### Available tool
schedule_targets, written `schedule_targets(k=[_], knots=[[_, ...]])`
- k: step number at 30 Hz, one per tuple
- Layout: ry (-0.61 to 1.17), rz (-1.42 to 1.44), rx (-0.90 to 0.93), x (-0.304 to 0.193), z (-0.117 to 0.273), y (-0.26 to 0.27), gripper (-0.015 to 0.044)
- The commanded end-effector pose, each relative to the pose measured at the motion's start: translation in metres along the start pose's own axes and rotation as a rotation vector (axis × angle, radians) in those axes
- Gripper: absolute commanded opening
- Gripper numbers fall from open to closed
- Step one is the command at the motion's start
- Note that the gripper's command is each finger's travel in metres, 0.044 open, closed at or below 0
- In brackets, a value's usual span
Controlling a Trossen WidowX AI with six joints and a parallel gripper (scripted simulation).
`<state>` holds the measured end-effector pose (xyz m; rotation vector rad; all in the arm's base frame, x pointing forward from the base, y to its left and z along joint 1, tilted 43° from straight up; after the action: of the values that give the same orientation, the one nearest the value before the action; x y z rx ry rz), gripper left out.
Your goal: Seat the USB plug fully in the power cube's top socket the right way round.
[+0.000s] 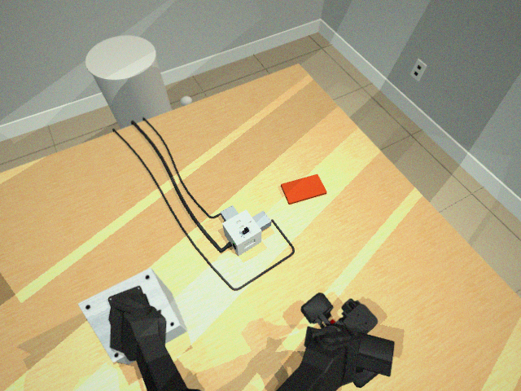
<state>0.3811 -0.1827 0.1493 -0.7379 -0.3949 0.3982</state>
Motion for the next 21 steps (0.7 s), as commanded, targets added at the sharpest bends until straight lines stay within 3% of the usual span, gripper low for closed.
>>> schedule_targets(k=[1,15,21], knots=[[0.034,0.212,0.126,0.029,0.004,0.063,0.044],[0.191,1.163,0.369,0.053,0.073,0.274,0.044],[0.265,1.528,0.354,0.037,0.106,0.323,0.044]])
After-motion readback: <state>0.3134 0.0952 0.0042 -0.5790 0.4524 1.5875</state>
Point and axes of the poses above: the point midway between the two fingers, 35 mm back from their tips, its own z axis back along the fingers, its own y axis across the jaws, x = y × z, the point moved 4 cm from there along z, back along the fingers, and after that the axes turned 3 degrees about z, right-handed, at the moved point
